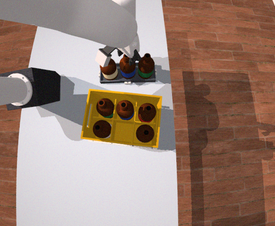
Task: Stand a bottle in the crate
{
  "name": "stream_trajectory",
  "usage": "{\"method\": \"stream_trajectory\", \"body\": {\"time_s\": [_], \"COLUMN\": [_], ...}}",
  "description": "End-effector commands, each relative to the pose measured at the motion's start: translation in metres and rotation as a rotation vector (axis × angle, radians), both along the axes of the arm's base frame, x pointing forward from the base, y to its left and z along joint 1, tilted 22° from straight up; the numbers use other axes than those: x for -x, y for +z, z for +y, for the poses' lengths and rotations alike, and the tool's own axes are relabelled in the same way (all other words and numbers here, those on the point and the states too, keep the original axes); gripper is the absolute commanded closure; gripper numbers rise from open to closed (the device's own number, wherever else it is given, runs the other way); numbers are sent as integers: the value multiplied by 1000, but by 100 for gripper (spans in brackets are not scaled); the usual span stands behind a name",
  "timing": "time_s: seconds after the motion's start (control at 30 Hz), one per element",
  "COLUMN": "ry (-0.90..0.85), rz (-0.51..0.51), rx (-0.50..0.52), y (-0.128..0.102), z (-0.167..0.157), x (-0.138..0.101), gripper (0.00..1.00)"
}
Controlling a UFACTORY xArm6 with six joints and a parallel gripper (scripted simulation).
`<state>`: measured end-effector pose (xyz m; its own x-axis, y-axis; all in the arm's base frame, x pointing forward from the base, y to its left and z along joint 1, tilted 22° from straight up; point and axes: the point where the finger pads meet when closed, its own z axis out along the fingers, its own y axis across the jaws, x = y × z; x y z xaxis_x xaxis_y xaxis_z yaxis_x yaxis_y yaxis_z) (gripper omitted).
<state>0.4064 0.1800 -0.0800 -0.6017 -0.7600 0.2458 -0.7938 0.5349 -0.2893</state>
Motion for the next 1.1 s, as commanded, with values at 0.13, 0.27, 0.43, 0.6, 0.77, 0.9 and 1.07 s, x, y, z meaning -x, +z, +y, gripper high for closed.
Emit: {"method": "stream_trajectory", "body": {"time_s": [0.13,0.27,0.43,0.6,0.77,0.9,1.07], "ry": [1,1,1,1,1,1,1], "rz": [-3,-3,-3,-3,-3,-3,-3], "rx": [-2,-2,-2,-2,-2,-2,-2], "y": [1,1,1,1,1,1,1], "z": [1,1,1,1,1,1,1], "x": [-1,-1,-1,-1,-1,-1,-1], "gripper": [35,100,100,100,100,100,100]}}
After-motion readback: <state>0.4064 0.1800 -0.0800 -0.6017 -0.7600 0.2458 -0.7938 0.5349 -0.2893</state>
